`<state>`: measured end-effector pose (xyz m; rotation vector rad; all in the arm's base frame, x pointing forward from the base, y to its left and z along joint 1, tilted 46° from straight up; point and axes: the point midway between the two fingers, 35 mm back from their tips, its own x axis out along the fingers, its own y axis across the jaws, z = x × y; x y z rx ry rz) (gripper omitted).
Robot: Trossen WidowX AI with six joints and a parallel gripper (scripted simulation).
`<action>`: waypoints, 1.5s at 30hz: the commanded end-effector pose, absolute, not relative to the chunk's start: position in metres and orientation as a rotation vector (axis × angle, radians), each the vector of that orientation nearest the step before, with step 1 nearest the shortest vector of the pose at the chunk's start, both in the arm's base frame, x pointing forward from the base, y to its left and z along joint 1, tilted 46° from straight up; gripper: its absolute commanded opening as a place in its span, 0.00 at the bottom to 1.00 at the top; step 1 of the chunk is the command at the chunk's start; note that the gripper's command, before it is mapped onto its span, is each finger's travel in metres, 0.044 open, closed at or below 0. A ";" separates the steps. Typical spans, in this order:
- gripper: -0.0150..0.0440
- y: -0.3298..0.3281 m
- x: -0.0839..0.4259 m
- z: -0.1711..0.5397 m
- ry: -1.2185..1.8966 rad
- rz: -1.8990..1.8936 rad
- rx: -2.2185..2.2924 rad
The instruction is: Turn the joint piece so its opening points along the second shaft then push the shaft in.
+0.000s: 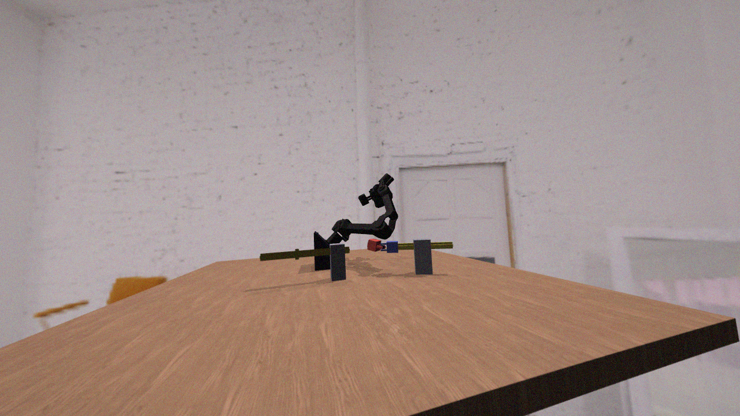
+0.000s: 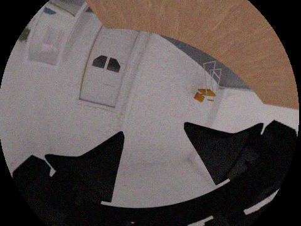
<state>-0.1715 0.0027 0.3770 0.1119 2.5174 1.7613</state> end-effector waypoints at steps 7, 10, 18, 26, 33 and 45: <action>1.00 -0.012 -0.176 0.370 2.451 1.876 -0.016; 1.00 -0.025 -0.179 0.364 2.390 1.973 -0.126; 1.00 -0.060 -0.182 0.347 2.206 2.225 -0.416; 1.00 -0.093 -0.178 0.330 2.002 2.454 -0.694; 1.00 -0.121 -0.168 0.314 1.786 2.652 -0.941; 1.00 -0.161 -0.142 0.286 1.372 2.935 -1.343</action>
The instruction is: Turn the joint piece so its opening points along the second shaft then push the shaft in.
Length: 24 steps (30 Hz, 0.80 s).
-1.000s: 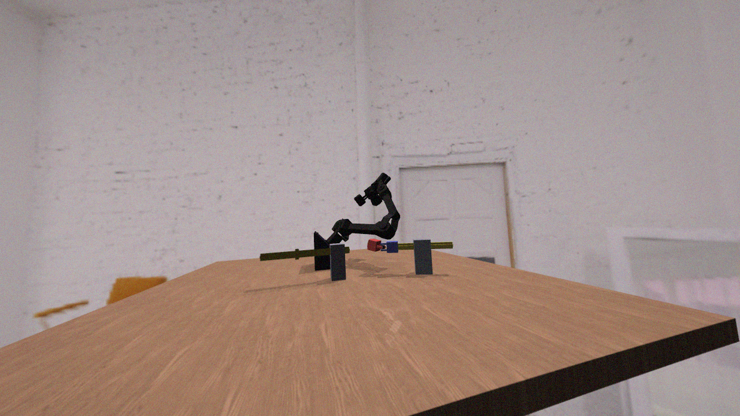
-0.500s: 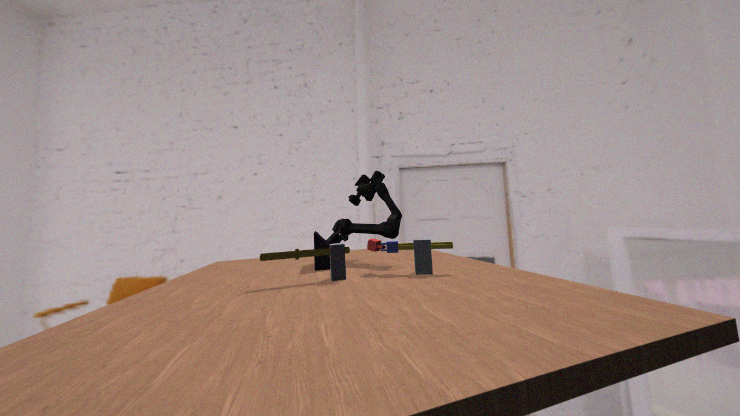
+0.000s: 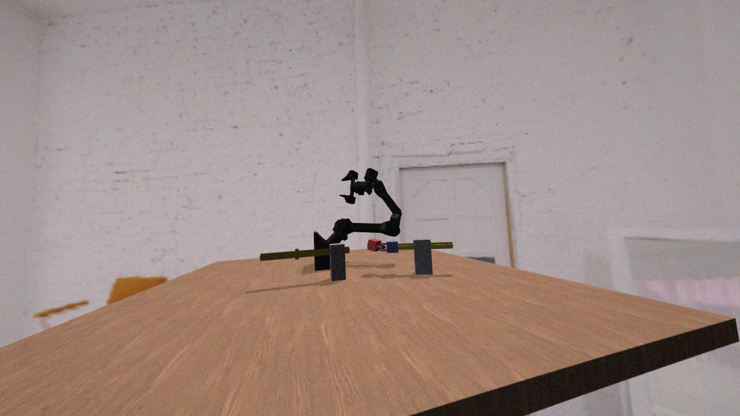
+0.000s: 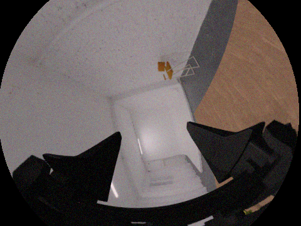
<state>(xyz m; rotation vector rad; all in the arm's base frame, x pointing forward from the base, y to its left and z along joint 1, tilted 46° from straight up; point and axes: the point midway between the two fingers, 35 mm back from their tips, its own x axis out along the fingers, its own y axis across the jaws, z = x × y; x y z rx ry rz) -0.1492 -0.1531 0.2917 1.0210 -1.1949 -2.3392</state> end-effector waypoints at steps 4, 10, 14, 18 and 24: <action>1.00 -0.172 -0.131 0.277 -0.915 -2.290 1.119; 1.00 -0.186 -0.112 0.264 -0.666 -2.223 1.178; 1.00 -0.193 -0.098 0.256 -0.508 -2.165 1.205; 1.00 -0.199 -0.084 0.248 -0.361 -2.098 1.225; 1.00 -0.207 -0.061 0.236 -0.147 -1.982 1.241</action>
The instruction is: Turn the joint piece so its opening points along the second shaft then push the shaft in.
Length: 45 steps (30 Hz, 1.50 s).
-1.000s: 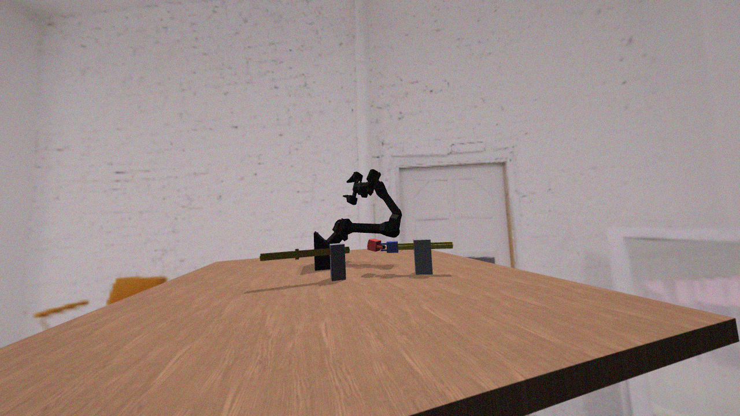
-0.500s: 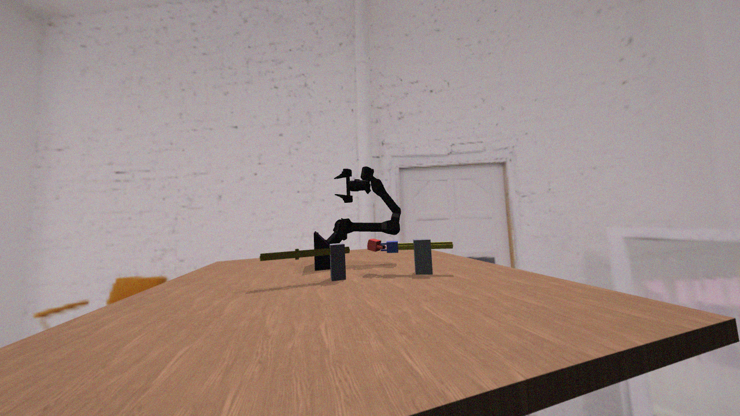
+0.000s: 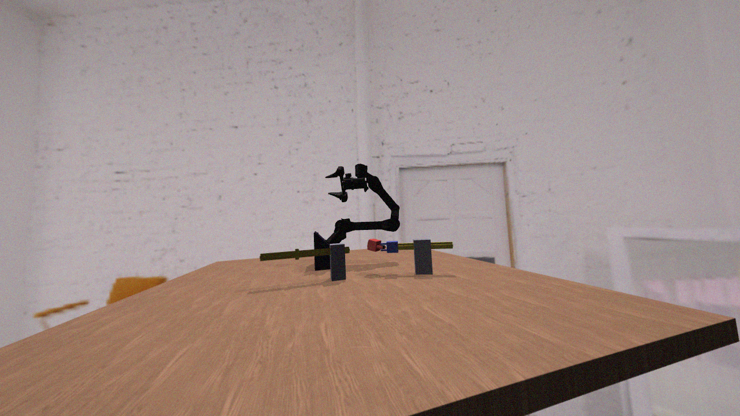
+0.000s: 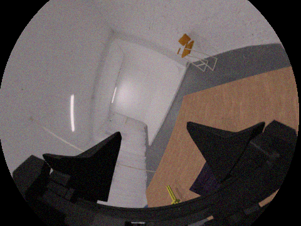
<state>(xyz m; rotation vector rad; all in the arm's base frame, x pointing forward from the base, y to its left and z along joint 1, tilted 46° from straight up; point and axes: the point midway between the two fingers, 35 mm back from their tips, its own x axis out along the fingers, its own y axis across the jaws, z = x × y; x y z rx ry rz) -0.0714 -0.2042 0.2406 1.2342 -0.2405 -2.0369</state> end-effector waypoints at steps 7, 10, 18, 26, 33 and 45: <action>1.00 -0.211 -0.034 0.222 0.091 -1.824 1.240; 1.00 -0.212 -0.021 0.216 0.187 -1.750 1.234; 1.00 -0.209 0.011 0.202 0.420 -1.539 1.200; 1.00 -0.201 0.042 0.190 0.623 -1.312 1.147; 1.00 -0.189 0.068 0.181 0.776 -1.101 1.088; 1.00 -0.160 0.109 0.170 0.982 -0.719 0.969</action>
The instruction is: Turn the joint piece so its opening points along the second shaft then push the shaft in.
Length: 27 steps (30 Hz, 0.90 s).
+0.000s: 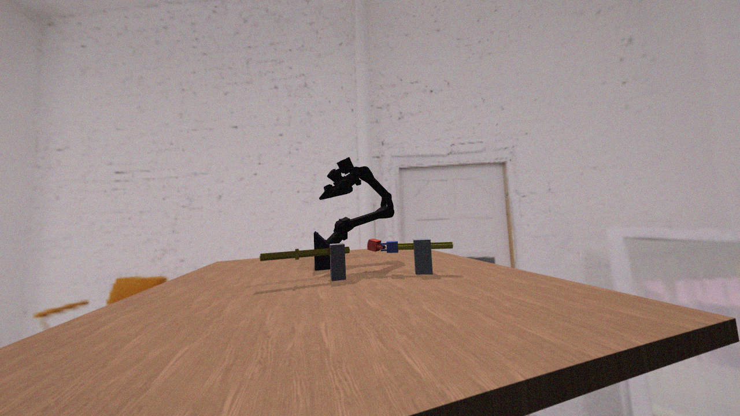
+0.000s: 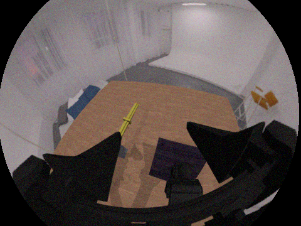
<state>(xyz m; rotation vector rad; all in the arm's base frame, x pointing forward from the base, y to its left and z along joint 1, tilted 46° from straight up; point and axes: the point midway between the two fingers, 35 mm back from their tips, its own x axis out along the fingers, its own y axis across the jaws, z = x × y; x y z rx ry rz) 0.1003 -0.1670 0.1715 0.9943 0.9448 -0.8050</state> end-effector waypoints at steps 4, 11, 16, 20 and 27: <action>1.00 -0.148 0.121 0.167 1.037 -0.586 0.925; 1.00 -0.125 0.139 0.164 1.113 -0.352 0.847; 1.00 -0.108 0.151 0.163 1.153 -0.182 0.791; 1.00 -0.093 0.159 0.163 1.177 -0.043 0.745; 1.00 -0.066 0.171 0.164 1.201 0.196 0.668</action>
